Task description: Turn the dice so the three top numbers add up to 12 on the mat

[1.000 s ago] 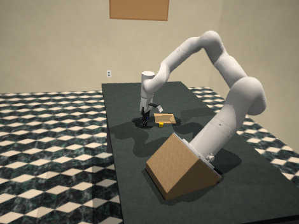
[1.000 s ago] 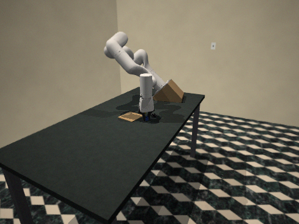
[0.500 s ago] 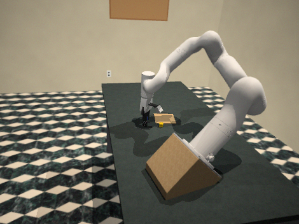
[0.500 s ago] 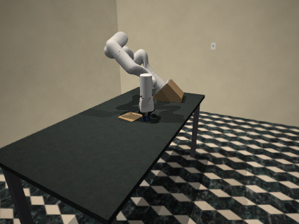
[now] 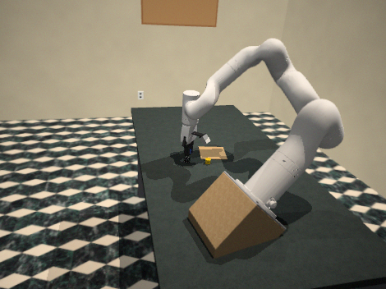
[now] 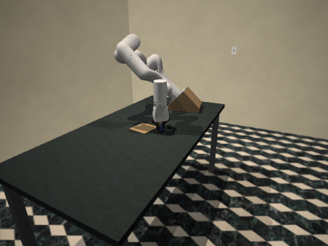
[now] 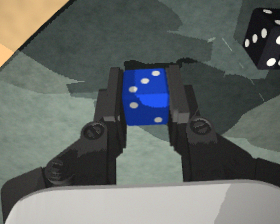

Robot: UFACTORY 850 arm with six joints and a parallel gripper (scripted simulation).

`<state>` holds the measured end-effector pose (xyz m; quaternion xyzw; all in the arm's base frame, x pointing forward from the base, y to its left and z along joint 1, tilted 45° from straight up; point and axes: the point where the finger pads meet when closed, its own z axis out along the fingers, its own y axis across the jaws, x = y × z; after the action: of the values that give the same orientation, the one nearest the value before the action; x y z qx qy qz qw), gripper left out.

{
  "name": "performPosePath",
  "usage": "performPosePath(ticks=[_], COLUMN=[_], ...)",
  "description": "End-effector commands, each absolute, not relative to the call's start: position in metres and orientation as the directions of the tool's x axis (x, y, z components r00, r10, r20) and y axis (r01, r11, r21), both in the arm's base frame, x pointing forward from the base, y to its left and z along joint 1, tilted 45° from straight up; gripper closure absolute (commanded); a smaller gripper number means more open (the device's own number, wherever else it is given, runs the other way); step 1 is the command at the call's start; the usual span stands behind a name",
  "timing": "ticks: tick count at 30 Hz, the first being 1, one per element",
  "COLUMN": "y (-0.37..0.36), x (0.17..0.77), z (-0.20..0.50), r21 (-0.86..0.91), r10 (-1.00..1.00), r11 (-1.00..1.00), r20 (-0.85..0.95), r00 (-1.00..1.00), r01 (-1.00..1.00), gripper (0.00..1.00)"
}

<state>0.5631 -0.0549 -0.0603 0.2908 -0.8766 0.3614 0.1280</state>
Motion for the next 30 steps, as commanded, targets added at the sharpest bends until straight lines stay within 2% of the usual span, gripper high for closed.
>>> performPosePath(ticks=[1, 13, 26, 30], y=[-0.036, 0.008, 0.01, -0.007], x=[0.564, 0.565, 0.565, 0.553], z=[-0.042, 0.002, 0.005, 0.026], r21=[-0.56, -0.56, -0.559, -0.493], r10=[-0.418, -0.418, -0.419, -0.496], r11=[0.569, 0.569, 0.569, 0.503], r20=[0.433, 0.433, 0.434, 0.509], r00=[-0.799, -0.799, -0.797, -0.704], r01=[-0.602, -0.602, -0.603, -0.71], gripper=[0.79, 0.79, 0.79, 0.79])
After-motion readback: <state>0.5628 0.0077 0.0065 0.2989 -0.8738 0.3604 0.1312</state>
